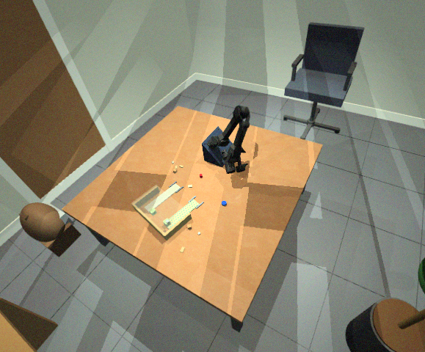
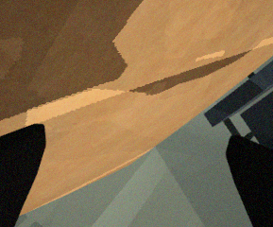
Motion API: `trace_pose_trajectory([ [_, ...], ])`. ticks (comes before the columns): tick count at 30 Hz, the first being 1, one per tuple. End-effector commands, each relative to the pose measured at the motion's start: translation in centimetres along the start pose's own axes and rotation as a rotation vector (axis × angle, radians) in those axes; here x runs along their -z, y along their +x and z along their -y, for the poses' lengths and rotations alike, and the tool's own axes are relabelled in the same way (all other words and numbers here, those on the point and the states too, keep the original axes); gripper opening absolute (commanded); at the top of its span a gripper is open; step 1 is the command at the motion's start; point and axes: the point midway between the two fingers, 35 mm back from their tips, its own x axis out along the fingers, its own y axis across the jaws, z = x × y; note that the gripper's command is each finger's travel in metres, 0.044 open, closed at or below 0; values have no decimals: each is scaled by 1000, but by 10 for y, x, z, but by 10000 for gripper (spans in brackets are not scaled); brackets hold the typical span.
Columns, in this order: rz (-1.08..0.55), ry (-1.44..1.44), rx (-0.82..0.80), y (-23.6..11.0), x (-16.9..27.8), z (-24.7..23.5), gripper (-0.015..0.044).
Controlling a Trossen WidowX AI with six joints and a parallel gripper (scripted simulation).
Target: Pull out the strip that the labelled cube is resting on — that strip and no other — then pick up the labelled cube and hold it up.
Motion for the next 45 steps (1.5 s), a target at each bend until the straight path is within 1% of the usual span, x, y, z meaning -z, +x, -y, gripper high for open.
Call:
trace_pose_trajectory([
  [1,1,0,0,0,0,0,400],
  [12,2,1,0,-18,19,18,400],
  [18,1,1,0,-19,21,19,400],
  [21,53,-36,-15,-21,3,11,400],
  [23,96,-143,-91,-33,-9,-6,400],
  [28,245,-401,-282,-72,-38,-47,400],
  [32,442,-590,-390,-112,-62,-69,400],
  [36,643,-744,-516,-164,-80,-89,400],
  [39,817,-840,-595,-207,-92,-97,400],
  [45,1118,-948,-681,-278,-105,-94,400],
])
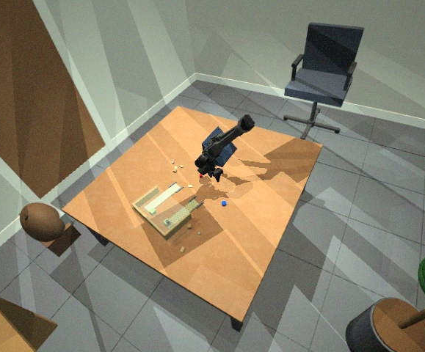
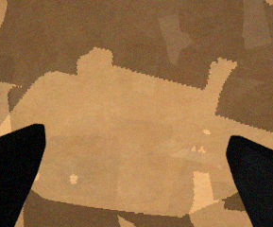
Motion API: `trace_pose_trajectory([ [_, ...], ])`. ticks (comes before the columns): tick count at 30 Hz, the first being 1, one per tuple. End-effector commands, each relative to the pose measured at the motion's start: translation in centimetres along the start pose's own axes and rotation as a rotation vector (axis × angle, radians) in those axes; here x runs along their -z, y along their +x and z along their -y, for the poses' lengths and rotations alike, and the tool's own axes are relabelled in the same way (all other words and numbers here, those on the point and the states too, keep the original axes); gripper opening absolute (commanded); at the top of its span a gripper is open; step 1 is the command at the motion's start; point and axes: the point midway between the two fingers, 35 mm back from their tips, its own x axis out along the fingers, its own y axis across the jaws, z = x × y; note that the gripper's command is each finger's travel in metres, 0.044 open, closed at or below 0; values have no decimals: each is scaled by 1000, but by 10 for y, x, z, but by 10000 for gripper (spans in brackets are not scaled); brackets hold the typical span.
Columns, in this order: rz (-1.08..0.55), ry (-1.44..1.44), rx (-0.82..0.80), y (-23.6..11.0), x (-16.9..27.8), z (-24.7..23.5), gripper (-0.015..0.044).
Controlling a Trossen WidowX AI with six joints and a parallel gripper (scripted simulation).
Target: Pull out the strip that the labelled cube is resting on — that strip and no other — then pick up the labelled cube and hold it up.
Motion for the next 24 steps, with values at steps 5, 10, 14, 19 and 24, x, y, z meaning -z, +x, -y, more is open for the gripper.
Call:
trace_pose_trajectory([
  [5,486,-304,-1,-77,-103,10,400],
  [10,726,-435,57,-131,-138,20,400],
  [14,864,-506,109,-166,-153,27,400],
  [19,867,-508,111,-167,-153,27,400],
  [24,867,-508,111,-167,-153,27,400],
])
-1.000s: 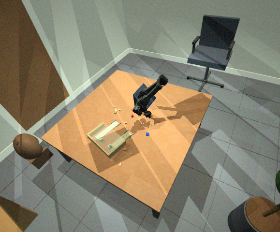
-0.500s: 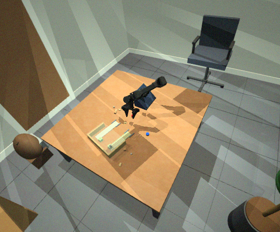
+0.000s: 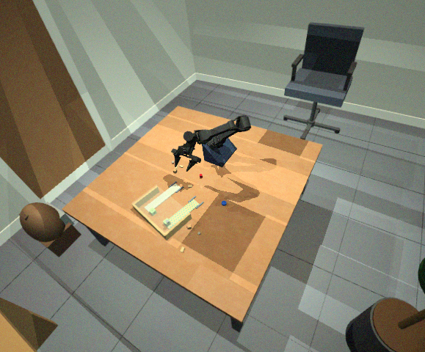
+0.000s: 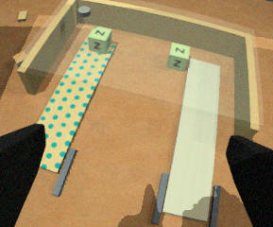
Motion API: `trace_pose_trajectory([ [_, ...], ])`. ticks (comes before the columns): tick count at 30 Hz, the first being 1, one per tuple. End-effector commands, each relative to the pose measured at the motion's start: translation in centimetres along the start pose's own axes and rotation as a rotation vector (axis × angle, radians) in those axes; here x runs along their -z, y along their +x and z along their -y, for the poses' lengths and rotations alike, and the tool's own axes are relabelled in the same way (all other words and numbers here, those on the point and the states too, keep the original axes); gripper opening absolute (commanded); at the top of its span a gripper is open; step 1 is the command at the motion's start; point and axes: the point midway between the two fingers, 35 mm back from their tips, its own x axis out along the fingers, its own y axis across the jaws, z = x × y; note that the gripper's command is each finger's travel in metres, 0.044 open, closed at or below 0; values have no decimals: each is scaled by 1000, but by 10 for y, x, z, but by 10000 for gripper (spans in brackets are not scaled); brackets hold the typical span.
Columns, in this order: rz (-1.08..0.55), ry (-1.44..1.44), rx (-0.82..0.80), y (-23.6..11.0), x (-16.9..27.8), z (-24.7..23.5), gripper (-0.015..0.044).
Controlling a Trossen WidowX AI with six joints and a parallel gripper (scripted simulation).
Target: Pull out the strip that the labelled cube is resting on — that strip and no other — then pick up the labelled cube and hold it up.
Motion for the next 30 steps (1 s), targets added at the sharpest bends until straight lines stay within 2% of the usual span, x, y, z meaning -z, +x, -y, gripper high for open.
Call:
trace_pose_trajectory([
  [1,12,-10,10,-1,-3,3,400],
  [11,12,-10,10,-1,-3,3,400],
  [14,-39,15,10,10,-7,1,321],
  [26,-478,159,43,94,-10,-35,6],
  [30,-633,188,64,116,-1,-56,0],
])
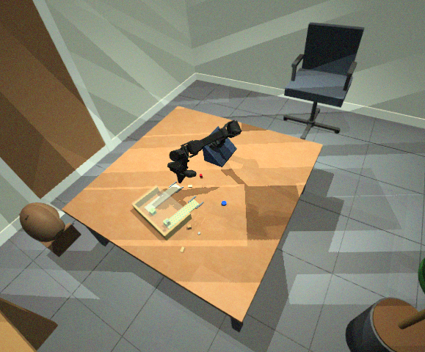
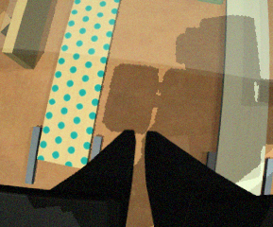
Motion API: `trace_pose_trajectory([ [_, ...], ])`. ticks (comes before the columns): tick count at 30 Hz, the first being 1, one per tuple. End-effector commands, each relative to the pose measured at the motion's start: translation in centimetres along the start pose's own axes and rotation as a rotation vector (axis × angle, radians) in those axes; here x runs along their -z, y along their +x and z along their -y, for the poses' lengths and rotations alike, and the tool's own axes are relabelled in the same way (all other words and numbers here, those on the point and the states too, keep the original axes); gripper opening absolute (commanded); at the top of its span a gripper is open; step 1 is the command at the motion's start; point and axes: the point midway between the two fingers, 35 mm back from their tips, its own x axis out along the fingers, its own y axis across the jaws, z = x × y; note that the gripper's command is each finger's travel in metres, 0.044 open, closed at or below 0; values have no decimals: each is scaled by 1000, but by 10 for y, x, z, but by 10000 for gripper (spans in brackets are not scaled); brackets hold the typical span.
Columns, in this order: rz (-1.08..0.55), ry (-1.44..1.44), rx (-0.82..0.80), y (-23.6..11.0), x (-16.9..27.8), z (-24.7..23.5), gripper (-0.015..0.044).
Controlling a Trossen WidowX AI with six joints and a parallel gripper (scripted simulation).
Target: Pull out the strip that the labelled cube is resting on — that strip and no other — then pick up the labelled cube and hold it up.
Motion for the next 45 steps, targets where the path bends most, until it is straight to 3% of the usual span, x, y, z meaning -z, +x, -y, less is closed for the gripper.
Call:
trace_pose_trajectory([
  [1,-267,47,52,44,4,-34,0],
  [9,-517,84,114,75,24,-71,0],
  [22,-518,84,115,76,24,-72,0],
  [45,-518,84,115,109,41,-71,0],
])
